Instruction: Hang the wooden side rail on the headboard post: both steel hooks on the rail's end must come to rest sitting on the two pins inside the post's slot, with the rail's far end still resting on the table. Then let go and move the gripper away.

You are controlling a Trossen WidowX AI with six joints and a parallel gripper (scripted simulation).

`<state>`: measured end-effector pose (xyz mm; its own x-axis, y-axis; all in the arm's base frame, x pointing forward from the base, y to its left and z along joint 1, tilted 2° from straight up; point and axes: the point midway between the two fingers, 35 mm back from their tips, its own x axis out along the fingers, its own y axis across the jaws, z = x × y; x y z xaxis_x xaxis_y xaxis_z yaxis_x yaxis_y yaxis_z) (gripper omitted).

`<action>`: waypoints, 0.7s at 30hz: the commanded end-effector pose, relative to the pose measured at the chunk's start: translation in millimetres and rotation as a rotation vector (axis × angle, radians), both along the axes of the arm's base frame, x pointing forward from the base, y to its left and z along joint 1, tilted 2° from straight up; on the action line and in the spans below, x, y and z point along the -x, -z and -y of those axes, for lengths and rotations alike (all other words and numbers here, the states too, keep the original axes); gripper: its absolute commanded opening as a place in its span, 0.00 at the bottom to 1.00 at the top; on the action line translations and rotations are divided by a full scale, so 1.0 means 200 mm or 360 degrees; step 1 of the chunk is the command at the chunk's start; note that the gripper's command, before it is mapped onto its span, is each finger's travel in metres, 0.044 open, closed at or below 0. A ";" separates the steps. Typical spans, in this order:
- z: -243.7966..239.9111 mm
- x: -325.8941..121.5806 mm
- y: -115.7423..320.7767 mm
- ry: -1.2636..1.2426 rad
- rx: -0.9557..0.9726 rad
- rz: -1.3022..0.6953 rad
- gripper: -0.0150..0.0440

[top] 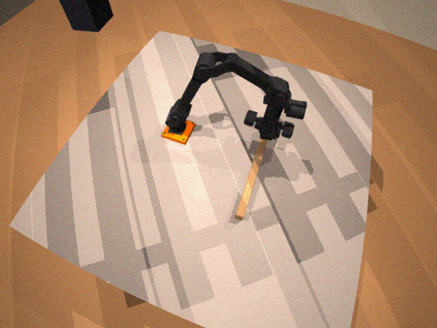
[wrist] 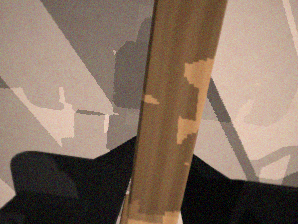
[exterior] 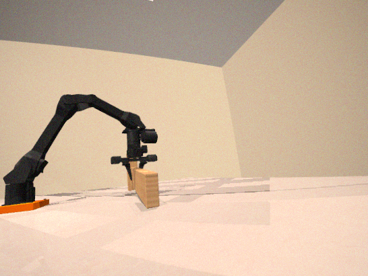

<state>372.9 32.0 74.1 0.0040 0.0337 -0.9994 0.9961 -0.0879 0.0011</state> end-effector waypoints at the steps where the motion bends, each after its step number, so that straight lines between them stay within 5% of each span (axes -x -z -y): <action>1: -0.01 0.00 -0.02 -0.0004 -0.0005 0.0016 0.25; 21: -0.02 -0.01 -0.01 -0.0004 -0.0005 0.0016 0.25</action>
<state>372.5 34.4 73.7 0.0027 0.0331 -0.9994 0.9964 -0.0849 -0.0001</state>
